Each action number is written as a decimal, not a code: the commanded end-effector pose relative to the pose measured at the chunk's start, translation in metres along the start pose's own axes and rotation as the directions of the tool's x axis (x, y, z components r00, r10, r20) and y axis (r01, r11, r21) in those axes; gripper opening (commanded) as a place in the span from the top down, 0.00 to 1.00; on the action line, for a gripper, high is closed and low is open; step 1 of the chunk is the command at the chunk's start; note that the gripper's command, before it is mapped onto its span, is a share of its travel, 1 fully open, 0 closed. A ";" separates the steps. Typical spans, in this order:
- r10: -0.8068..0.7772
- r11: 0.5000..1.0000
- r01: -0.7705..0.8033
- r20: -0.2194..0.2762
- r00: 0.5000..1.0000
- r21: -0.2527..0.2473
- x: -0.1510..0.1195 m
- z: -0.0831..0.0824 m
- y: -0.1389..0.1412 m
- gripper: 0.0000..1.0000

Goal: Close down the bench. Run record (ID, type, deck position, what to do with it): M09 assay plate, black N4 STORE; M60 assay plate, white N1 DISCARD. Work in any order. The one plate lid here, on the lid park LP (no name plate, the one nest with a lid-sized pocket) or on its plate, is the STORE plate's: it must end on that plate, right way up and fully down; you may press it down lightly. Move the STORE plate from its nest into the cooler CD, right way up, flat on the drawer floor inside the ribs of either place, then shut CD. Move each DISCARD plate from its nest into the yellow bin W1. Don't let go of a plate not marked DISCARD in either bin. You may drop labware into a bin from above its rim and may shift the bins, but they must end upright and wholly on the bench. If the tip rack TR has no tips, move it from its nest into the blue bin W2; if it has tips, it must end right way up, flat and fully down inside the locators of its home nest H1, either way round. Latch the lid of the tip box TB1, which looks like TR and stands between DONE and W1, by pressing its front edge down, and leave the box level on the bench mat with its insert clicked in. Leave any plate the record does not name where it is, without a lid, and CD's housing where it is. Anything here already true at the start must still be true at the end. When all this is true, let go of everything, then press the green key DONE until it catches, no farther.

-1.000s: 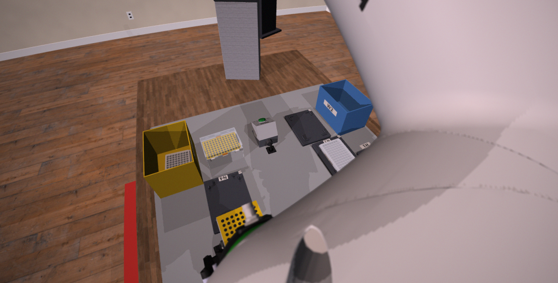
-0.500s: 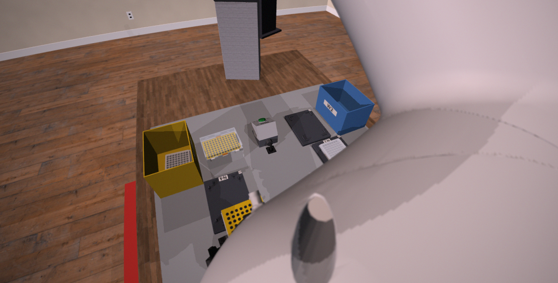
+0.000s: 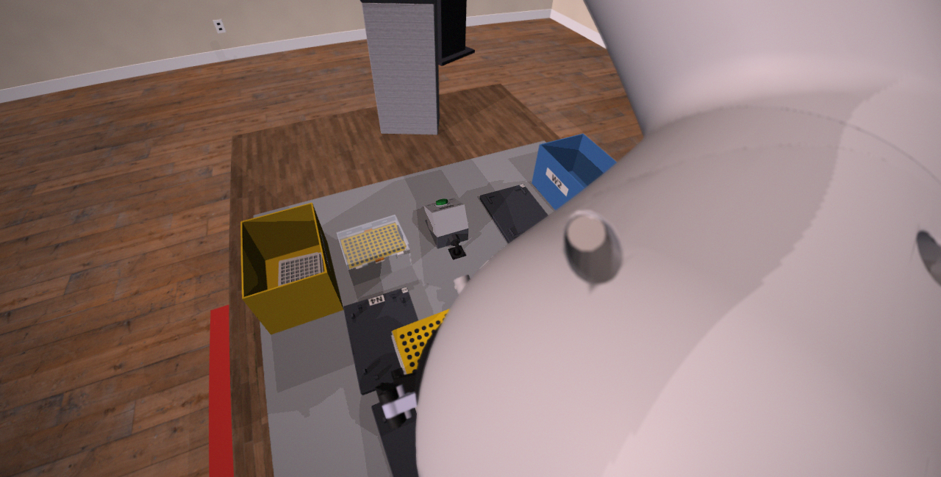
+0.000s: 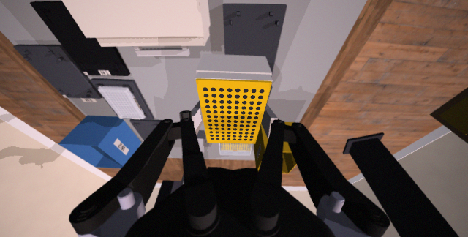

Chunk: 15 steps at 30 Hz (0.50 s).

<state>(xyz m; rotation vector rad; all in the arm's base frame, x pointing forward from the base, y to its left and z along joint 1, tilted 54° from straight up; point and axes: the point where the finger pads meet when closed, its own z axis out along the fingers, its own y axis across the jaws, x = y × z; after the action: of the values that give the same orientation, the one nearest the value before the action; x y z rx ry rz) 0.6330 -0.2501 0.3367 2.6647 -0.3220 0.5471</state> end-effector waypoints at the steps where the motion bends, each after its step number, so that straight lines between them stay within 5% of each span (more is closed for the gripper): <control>1: 0.000 1.000 0.000 -0.001 1.000 -0.001 -0.006 0.003 -0.010 1.00; 15: 0.000 1.000 0.000 -0.001 1.000 -0.001 -0.022 0.010 -0.036 1.00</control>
<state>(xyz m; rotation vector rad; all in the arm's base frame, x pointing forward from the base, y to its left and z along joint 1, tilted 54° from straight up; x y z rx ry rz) 0.6282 -0.2255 0.3125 2.6646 -0.3221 0.5473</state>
